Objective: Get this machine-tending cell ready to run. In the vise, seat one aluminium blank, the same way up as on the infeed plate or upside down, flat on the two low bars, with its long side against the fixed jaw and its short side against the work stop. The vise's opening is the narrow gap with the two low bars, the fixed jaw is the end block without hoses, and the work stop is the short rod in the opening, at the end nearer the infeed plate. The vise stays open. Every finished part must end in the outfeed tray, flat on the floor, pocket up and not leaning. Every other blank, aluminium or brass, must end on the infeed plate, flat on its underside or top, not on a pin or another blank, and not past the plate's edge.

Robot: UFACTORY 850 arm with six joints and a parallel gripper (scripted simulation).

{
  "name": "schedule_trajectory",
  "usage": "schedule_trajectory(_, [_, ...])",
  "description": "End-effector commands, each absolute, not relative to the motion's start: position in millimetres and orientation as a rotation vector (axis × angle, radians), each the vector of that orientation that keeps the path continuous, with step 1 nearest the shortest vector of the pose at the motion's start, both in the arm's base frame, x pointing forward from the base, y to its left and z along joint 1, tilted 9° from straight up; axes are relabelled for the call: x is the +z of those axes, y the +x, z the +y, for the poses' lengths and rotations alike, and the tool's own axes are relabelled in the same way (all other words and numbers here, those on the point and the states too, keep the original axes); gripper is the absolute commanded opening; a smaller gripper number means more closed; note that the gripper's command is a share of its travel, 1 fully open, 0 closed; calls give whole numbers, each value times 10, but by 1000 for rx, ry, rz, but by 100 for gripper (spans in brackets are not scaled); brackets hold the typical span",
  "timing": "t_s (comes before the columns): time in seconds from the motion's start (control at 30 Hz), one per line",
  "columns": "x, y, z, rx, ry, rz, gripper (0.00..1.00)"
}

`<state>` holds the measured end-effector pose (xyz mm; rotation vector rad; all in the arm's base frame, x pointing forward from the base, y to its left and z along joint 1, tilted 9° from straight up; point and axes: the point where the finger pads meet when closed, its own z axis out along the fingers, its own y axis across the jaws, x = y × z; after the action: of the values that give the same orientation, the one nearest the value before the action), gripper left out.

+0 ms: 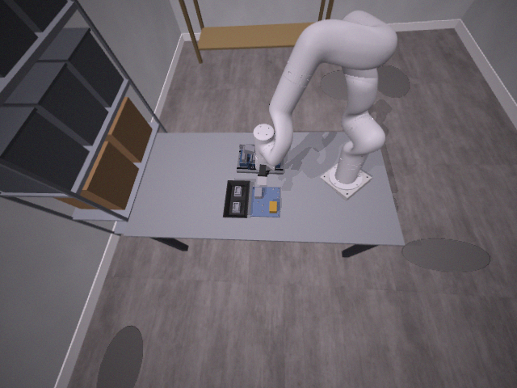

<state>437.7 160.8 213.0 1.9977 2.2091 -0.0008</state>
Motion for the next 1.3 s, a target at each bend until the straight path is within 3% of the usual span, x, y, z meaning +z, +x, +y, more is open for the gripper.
schedule_trajectory(0.0, [2096, 4388, 1607, 2, 1997, 2208, 0])
schedule_trajectory(1.27, [1519, 4460, 1544, 2, 1997, 2208, 0])
